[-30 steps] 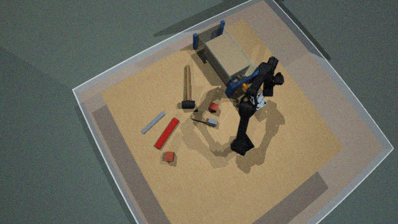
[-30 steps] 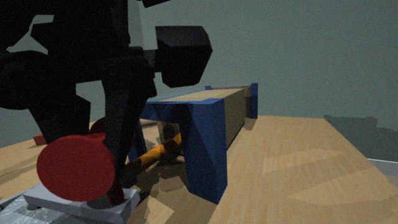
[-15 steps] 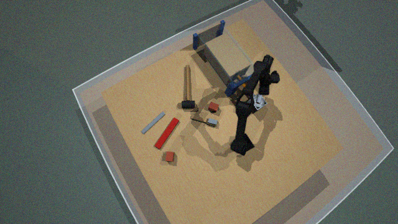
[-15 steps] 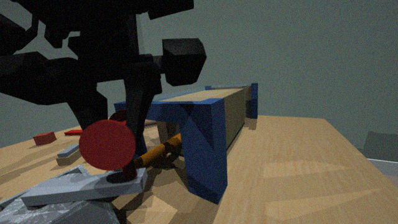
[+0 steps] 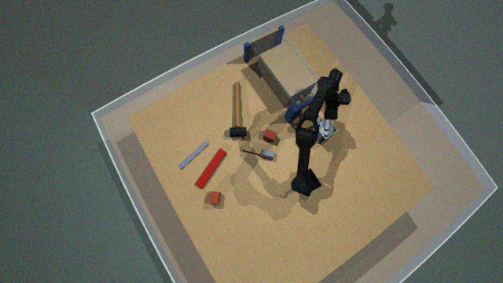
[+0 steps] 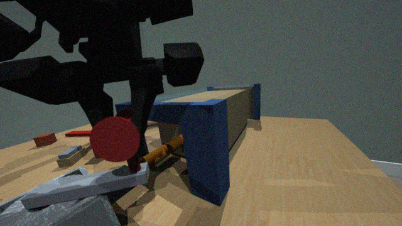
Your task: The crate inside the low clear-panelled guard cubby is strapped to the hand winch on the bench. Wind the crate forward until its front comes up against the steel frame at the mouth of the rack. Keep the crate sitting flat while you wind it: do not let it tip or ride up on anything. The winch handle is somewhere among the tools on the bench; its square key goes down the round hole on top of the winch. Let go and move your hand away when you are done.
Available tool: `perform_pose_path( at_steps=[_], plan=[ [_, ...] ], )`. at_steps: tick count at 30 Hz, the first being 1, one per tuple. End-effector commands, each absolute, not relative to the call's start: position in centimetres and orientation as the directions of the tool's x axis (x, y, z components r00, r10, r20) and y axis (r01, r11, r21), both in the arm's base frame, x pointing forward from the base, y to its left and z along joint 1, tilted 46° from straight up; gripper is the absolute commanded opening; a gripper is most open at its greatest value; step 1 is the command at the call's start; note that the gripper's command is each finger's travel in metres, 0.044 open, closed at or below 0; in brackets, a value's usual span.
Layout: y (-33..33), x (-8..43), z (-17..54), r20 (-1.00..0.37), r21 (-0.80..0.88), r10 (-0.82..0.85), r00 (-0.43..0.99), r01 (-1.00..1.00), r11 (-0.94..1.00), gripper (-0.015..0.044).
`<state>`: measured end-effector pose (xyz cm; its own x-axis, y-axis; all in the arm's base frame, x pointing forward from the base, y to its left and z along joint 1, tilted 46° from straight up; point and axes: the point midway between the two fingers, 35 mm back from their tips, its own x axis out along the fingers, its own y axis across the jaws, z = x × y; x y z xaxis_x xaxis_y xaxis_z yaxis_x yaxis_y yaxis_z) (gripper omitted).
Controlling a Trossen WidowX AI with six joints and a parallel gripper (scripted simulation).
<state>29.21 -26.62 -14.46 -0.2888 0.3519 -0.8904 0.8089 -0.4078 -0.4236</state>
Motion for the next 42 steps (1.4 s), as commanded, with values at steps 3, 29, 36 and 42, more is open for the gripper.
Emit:
perform_pose_path(
  at_steps=[3, 29, 36, 42],
  plan=[
    [-24.6, 30.3, -13.4, -0.881, -0.430, 0.377, -0.284, 0.814, -0.390, 0.0000],
    [-22.4, 30.9, -11.3, -0.880, -0.431, 0.379, -0.285, 0.814, -0.389, 0.0000],
    [-21.8, 30.9, -10.8, -0.880, -0.431, 0.380, -0.285, 0.814, -0.389, 0.0000],
    [-21.2, 30.9, -10.3, -0.880, -0.432, 0.380, -0.285, 0.814, -0.389, 0.0000]
  ],
)
